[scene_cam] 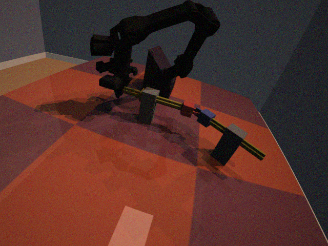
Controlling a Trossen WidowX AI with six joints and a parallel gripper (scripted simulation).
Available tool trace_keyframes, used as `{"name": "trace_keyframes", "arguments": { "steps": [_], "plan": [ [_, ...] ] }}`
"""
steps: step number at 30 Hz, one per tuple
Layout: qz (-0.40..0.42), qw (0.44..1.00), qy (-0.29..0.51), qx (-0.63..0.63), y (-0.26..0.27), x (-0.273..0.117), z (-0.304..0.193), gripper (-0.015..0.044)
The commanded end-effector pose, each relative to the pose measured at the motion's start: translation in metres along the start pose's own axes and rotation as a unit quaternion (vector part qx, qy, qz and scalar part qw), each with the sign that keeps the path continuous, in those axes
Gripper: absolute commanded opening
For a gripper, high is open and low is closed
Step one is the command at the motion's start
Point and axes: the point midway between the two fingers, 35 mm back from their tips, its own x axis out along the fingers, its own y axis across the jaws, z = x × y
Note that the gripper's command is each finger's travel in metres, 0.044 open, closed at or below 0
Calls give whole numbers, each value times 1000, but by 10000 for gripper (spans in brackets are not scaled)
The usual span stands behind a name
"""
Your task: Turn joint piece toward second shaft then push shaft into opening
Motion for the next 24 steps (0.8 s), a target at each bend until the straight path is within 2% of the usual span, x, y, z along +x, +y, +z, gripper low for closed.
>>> {"name": "trace_keyframes", "arguments": {
  "steps": [1,8,11,16,24],
  "plan": [
    [-1,1000,0,0,0,0,0,0],
    [-1,1000,0,0,0,0,0,0],
    [-1,1000,0,0,0,0,0,67],
    [-1,1000,0,0,0,0,0,67],
    [-1,1000,0,0,0,0,0,277]
  ]
}}
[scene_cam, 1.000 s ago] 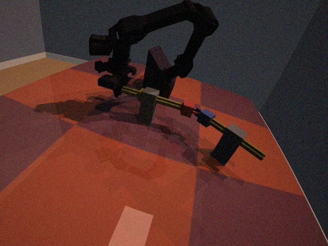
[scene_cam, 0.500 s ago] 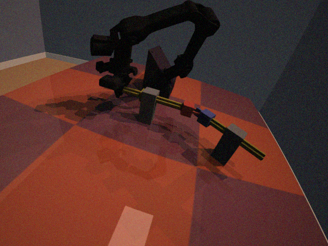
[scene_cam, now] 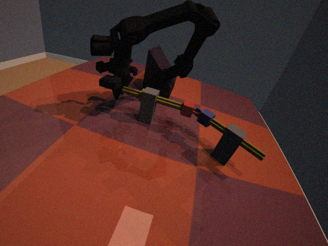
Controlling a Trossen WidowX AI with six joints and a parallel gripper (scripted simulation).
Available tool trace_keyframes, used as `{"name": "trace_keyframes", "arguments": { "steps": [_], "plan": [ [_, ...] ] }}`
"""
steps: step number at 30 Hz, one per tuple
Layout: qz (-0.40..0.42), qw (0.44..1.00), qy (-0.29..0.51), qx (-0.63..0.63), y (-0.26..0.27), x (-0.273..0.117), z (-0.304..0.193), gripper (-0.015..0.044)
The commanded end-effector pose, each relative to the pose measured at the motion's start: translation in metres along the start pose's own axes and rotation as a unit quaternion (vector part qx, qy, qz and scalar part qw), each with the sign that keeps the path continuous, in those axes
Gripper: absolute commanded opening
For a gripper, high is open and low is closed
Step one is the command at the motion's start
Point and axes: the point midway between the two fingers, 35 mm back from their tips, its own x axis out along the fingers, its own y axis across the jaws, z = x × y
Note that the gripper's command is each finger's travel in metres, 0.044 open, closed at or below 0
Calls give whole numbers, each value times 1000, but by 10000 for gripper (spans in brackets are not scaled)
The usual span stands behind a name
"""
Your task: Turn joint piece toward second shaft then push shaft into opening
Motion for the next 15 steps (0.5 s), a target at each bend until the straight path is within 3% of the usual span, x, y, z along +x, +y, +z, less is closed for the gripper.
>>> {"name": "trace_keyframes", "arguments": {
  "steps": [1,6,15],
  "plan": [
    [-1,1000,0,0,0,0,0,303],
    [-1,1000,0,0,0,0,0,434],
    [-1,1000,0,0,0,0,0,440]
  ]
}}
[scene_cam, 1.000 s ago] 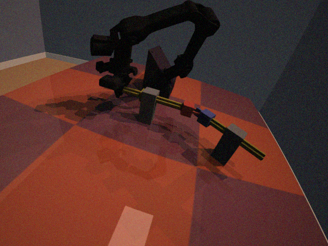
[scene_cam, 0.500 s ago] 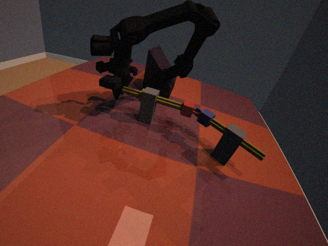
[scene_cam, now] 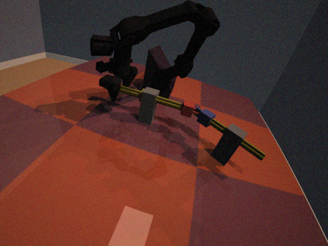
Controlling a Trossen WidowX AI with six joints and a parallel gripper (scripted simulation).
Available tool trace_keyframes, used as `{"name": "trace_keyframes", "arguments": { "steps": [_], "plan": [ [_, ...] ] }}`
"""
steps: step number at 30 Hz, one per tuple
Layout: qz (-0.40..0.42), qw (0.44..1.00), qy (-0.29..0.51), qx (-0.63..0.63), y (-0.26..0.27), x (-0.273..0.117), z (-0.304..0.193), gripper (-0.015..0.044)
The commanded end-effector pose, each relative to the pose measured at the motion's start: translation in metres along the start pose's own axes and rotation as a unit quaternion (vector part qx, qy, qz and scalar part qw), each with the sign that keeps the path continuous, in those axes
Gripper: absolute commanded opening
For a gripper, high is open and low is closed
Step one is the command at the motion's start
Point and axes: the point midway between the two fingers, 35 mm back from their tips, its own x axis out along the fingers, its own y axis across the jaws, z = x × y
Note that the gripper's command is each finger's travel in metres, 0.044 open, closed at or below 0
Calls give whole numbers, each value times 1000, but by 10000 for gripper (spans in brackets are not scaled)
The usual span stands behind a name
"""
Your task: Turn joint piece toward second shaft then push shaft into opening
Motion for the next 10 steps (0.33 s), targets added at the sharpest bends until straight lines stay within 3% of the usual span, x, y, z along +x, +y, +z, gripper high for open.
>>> {"name": "trace_keyframes", "arguments": {
  "steps": [1,10],
  "plan": [
    [0,1000,0,0,0,0,0,440],
    [3,1000,2,1,0,-30,0,440]
  ]
}}
